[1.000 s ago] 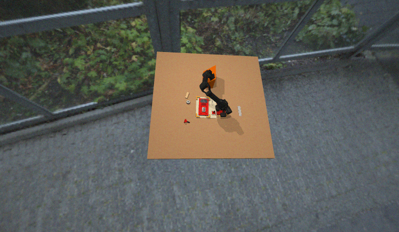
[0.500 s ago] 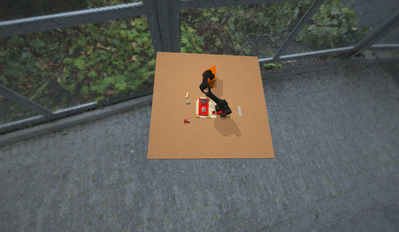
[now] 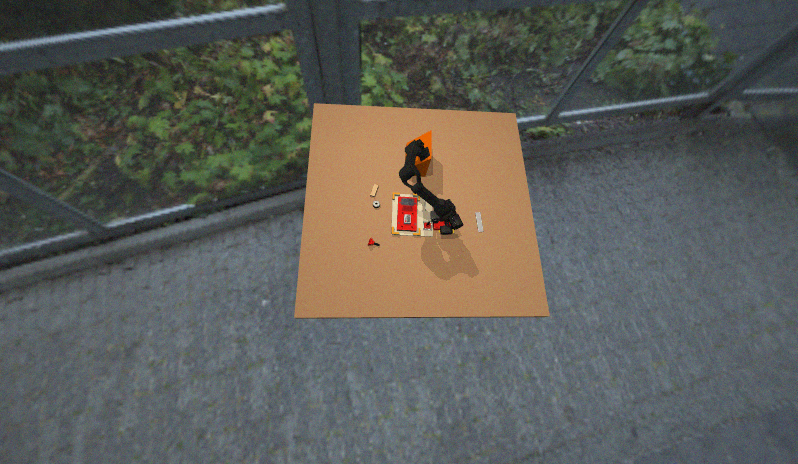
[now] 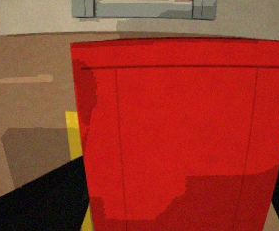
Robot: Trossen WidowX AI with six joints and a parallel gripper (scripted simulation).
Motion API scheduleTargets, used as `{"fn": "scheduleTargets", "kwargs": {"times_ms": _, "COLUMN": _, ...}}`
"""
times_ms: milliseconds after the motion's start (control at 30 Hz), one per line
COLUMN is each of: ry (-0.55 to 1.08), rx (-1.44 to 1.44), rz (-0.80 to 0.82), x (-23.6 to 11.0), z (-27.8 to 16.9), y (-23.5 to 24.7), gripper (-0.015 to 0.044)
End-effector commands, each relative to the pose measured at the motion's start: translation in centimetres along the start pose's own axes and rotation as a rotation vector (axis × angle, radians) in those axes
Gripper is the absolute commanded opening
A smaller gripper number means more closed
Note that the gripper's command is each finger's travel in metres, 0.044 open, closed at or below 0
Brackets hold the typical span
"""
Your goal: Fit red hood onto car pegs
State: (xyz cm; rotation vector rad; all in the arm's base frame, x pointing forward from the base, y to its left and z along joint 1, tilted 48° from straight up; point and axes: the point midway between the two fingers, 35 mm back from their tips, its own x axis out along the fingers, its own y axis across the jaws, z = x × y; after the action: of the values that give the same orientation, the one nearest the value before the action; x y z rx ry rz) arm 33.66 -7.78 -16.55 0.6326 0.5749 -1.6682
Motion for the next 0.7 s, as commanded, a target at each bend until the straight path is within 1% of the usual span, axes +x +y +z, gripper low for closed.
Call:
{"fn": "scheduleTargets", "kwargs": {"times_ms": 0, "ry": 0.0, "rx": 0.001, "rz": -0.001, "x": 0.0, "z": 0.0, "y": 0.0, "gripper": 0.0288}}
{"fn": "scheduleTargets", "kwargs": {"times_ms": 67, "ry": 0.0, "rx": 0.001, "rz": -0.001, "x": 0.0, "z": 0.0, "y": 0.0, "gripper": 0.0275}}
{"fn": "scheduleTargets", "kwargs": {"times_ms": 200, "ry": 0.0, "rx": 0.0, "rz": 0.0, "x": -0.3, "z": 0.0, "y": 0.0, "gripper": 0.017}}
{"fn": "scheduleTargets", "kwargs": {"times_ms": 400, "ry": 0.001, "rx": 0.0, "rz": 0.0, "x": -1.8, "z": 0.0, "y": 0.0, "gripper": 0.0012}}
{"fn": "scheduleTargets", "kwargs": {"times_ms": 433, "ry": 0.001, "rx": 0.0, "rz": 0.0, "x": -2.1, "z": 0.0, "y": 0.0, "gripper": 0.0}}
{"fn": "scheduleTargets", "kwargs": {"times_ms": 667, "ry": 0.003, "rx": 0.0, "rz": 0.0, "x": -5.2, "z": -0.1, "y": 0.0, "gripper": 0.0}}
